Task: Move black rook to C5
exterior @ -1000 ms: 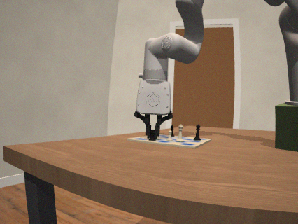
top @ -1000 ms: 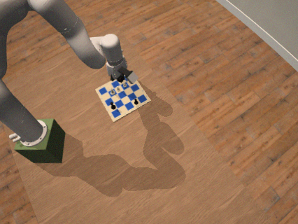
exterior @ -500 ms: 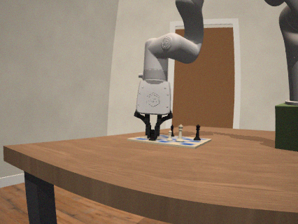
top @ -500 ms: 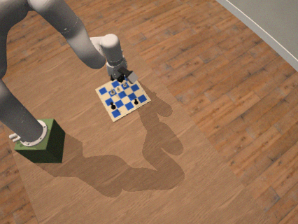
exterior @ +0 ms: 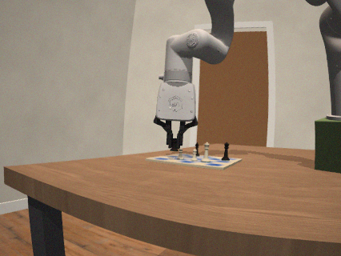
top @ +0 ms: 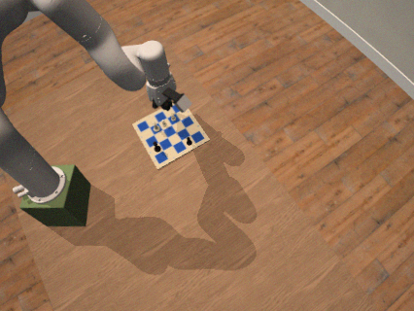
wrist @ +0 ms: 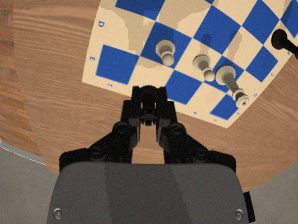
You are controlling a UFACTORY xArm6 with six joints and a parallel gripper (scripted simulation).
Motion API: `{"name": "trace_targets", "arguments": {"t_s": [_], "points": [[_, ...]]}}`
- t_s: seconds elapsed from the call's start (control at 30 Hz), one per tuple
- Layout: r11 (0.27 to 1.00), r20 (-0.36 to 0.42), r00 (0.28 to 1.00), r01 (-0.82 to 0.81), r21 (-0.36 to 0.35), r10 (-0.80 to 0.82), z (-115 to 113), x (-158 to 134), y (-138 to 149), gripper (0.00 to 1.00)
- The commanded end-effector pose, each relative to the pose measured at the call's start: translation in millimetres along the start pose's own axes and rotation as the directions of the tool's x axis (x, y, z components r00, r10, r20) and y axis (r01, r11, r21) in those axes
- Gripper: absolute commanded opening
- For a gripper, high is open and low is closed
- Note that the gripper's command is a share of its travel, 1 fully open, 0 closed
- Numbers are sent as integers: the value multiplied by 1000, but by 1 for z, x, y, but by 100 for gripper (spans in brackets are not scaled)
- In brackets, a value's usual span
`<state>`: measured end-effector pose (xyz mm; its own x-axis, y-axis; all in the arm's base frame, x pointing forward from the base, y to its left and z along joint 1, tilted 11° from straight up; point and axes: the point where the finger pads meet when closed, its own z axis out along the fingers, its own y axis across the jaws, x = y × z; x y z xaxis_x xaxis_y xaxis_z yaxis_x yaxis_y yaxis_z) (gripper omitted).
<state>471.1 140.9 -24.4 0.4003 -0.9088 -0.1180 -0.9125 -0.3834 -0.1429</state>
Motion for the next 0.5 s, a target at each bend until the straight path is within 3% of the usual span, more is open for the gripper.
{"name": "trace_targets", "arguments": {"t_s": [0.0,0.23,0.47], "points": [[1000,0,1000,0,0,0,-24,0,0,0],[1000,0,1000,0,0,0,-68,0,0,0],[1000,0,1000,0,0,0,-75,0,0,0]]}}
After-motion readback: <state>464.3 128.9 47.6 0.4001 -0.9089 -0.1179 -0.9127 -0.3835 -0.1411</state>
